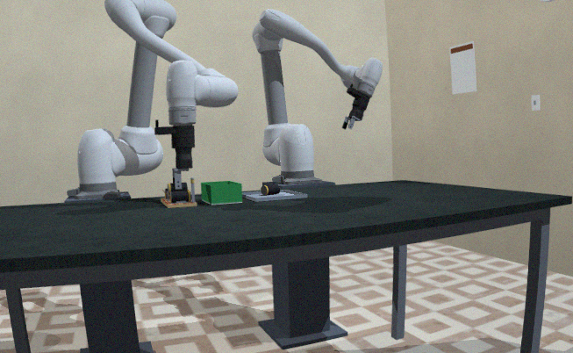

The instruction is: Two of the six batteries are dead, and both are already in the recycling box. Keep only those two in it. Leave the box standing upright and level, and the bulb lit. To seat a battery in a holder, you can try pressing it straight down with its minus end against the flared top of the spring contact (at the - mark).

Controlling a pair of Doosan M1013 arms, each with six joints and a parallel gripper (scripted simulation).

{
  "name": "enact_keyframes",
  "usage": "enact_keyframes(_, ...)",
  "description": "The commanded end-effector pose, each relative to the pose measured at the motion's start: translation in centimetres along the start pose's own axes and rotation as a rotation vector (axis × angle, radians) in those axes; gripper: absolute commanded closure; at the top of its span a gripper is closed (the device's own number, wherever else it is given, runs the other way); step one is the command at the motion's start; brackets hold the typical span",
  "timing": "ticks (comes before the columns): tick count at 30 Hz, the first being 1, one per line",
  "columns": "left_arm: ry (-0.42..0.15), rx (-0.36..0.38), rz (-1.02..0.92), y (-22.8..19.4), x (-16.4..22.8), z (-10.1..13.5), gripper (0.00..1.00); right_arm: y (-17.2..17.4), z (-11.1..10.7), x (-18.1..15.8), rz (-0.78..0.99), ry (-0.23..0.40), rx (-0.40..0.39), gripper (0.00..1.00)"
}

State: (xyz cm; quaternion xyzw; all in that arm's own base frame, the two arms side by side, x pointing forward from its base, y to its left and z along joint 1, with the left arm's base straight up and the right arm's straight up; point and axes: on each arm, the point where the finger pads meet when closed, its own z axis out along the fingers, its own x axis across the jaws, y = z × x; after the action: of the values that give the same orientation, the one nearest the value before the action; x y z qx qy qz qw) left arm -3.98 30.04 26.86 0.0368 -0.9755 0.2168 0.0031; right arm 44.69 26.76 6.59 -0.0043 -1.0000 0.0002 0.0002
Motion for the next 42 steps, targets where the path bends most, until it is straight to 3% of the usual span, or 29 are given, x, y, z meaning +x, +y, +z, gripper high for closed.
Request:
enact_keyframes(1,0.0,-0.001,0.0,0.0,0.0,0.0,0.0,0.0,0.0,0.0,0.0,-0.001,-0.001,0.43)
enact_keyframes(14,0.0,-0.001,0.0,0.0,0.0,0.0,0.0,0.0,1.9,0.0,0.0,-0.001,-0.001,0.43)
enact_keyframes(31,0.0,-0.001,0.0,0.0,0.0,0.0,0.0,0.0,2.1,0.0,0.0,-0.001,-0.001,0.43)
enact_keyframes(32,0.0,-0.001,0.0,0.0,0.0,0.0,0.0,0.0,2.1,0.0,0.0,-0.001,-0.001,0.1)
enact_keyframes(42,0.0,-0.001,0.0,0.0,0.0,0.0,0.0,0.0,2.1,0.0,0.0,-0.001,-0.001,0.1)
